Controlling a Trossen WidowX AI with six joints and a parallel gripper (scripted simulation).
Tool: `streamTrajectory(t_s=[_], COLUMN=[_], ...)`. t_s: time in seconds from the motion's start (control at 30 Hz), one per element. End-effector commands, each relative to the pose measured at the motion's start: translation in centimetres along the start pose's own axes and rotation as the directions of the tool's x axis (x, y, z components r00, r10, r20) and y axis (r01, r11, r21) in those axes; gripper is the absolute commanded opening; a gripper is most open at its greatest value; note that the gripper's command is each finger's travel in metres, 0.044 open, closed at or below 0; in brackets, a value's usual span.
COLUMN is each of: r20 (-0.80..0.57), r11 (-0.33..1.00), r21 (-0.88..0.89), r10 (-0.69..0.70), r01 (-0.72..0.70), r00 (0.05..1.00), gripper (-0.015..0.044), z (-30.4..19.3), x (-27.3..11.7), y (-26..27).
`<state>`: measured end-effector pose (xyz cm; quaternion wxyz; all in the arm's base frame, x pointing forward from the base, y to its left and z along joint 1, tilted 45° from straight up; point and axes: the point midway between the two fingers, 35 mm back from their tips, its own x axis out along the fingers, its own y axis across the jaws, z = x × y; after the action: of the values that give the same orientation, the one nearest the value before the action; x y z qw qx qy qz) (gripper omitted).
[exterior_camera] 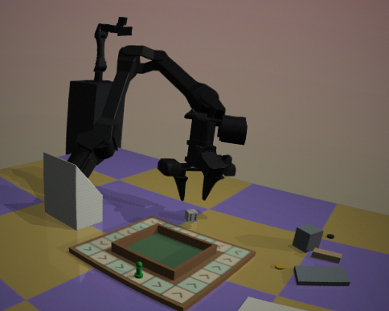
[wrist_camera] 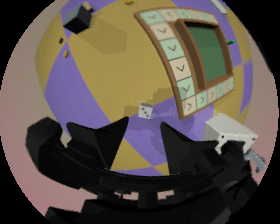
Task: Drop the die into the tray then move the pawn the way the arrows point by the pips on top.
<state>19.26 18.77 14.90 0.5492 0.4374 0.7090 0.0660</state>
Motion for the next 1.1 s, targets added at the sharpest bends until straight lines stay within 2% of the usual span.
streamTrajectory(t_s=[0.0,1.07], r20=[0.001,-0.001], r11=[0.998,0.998], r21=[0.055,0.056], r10=[0.022,0.024], r01=[-0.022,-0.024], r00=[1.0,1.0], gripper=[0.0275,0.0275], z=[0.4,0.4], x=[-0.2,4.5], y=[-0.3,-0.2])
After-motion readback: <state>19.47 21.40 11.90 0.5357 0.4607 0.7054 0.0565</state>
